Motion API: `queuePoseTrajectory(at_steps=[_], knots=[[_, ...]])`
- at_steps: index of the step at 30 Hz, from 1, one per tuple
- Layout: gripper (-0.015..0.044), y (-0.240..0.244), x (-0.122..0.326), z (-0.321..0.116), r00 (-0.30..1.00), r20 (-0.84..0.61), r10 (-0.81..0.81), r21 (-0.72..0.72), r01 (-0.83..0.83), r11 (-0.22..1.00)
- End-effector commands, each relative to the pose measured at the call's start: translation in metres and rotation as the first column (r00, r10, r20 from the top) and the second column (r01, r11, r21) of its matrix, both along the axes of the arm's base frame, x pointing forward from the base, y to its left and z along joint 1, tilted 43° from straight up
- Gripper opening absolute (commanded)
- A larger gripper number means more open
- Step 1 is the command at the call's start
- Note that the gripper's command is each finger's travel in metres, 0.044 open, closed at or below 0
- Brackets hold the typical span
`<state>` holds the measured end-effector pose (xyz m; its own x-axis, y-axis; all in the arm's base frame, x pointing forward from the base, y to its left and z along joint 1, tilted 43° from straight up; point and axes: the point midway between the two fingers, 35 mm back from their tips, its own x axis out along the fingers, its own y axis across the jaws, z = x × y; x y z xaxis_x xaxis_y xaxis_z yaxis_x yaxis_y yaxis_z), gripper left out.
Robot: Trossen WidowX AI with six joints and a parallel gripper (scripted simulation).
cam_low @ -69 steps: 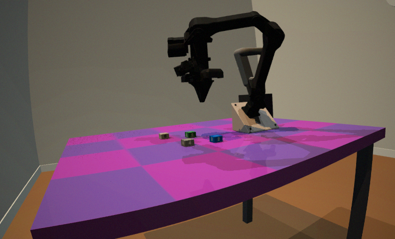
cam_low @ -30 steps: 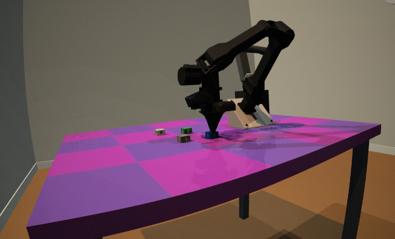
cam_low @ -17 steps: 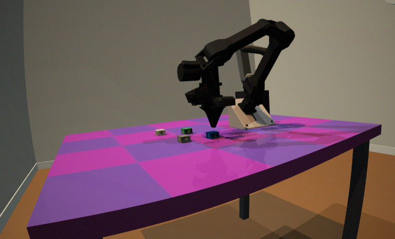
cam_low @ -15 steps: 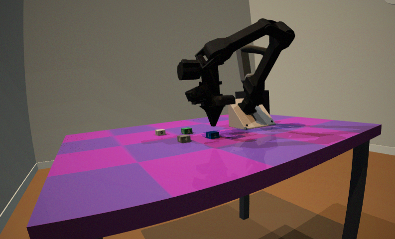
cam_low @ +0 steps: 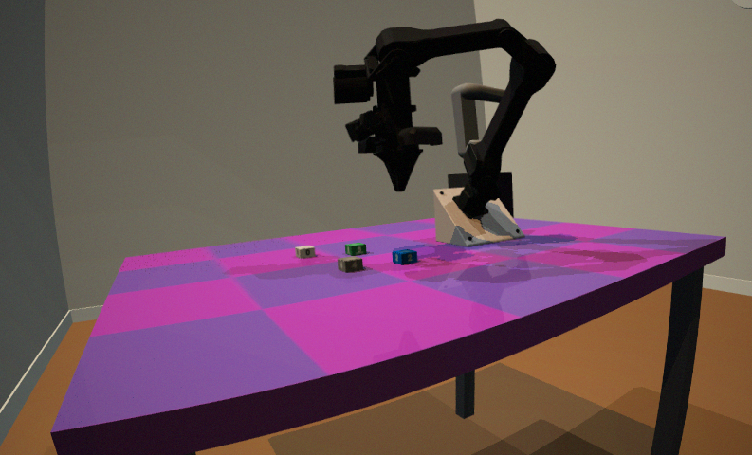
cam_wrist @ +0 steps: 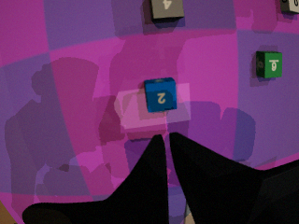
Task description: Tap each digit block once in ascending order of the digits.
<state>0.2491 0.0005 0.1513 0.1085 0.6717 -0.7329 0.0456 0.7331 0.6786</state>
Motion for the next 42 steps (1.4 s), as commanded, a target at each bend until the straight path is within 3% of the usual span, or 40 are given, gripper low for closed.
queuePoseTrajectory(at_steps=[1,7,13,19,42], knots=[[0.0020,-0.011,0.031,0.000,1.000,0.002,0.006,-0.001,-0.006,1.000],[0.0020,-0.025,0.090,-0.009,1.000,0.006,0.006,-0.001,-0.006,1.000],[0.0020,-0.024,0.092,-0.011,1.000,0.006,0.006,-0.002,-0.006,1.000],[0.0020,0.027,0.100,-0.066,1.000,0.007,0.006,0.001,-0.006,1.000],[0.0020,0.047,0.103,-0.088,1.000,0.008,0.006,0.002,-0.006,1.000]])
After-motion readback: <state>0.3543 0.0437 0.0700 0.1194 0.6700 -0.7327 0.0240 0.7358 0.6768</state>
